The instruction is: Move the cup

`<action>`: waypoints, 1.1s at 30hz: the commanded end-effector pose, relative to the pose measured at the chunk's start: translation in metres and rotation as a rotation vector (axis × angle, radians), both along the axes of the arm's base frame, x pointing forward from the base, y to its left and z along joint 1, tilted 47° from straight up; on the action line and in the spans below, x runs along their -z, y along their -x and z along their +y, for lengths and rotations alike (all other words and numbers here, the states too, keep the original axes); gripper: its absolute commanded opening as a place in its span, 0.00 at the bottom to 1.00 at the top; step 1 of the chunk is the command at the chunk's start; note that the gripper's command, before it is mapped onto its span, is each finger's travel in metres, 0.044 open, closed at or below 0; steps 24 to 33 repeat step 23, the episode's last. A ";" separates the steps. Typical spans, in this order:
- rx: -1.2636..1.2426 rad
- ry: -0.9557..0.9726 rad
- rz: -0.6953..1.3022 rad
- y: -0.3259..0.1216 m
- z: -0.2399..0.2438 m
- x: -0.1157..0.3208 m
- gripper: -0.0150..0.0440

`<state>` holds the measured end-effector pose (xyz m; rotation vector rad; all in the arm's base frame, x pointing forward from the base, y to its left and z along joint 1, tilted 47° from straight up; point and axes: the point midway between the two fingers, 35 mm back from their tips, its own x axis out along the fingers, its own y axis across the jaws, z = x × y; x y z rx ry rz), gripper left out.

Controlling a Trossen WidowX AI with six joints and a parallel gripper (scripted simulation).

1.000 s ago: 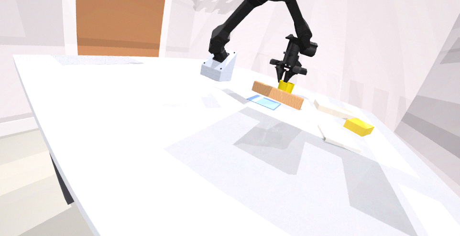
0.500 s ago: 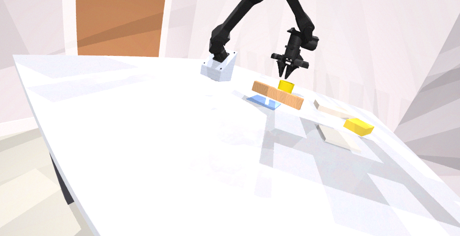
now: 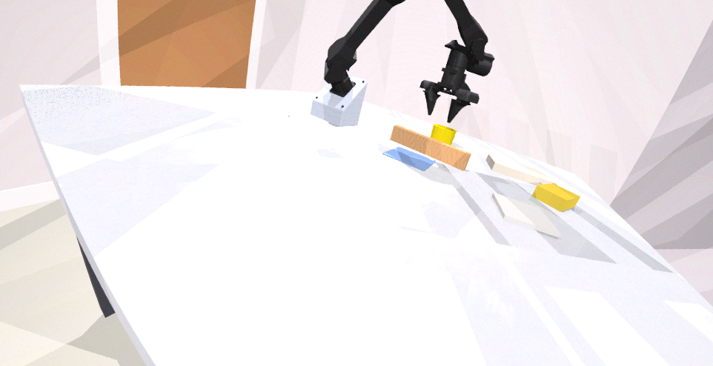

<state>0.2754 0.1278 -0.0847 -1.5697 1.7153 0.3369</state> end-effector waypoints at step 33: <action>-0.003 -0.004 -0.002 0.006 0.044 -0.041 1.00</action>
